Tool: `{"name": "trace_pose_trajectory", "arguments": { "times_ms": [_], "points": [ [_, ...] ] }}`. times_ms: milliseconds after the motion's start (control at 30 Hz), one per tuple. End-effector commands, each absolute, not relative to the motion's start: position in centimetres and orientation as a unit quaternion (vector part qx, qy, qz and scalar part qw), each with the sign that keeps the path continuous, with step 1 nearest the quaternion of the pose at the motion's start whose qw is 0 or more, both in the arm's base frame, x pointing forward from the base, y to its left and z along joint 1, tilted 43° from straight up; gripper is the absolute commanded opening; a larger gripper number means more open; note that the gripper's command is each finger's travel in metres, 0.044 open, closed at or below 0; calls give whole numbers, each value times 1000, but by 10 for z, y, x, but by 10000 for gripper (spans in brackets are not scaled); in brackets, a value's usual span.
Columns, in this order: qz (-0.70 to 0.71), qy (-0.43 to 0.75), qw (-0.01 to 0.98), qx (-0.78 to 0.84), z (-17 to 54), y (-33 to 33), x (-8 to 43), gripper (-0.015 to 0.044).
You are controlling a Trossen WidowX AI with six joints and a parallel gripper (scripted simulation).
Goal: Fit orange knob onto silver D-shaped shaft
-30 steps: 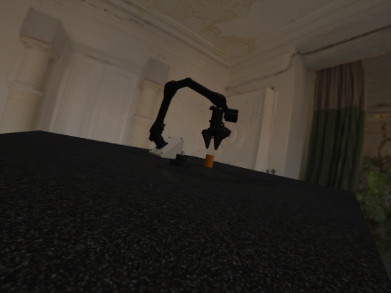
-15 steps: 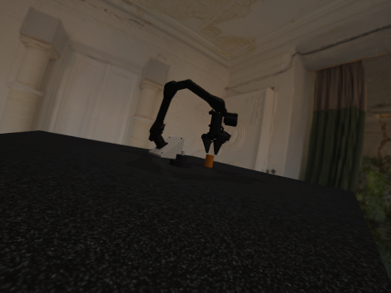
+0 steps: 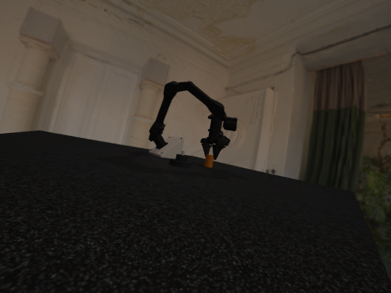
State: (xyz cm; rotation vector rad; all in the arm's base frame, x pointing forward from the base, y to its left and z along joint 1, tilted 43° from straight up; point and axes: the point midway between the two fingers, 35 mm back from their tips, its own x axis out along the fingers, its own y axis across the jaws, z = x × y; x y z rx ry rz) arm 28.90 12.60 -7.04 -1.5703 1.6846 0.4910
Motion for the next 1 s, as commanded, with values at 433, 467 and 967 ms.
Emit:
{"name": "trace_pose_trajectory", "arguments": {
  "times_ms": [433, 467, 967],
  "points": [
    [191, 662, 377, -619, -90, 105, 288, 440],
    [191, 662, 377, -619, -91, 104, 288, 440],
    [191, 662, 377, -619, -94, 101, 288, 190]
  ]
}}
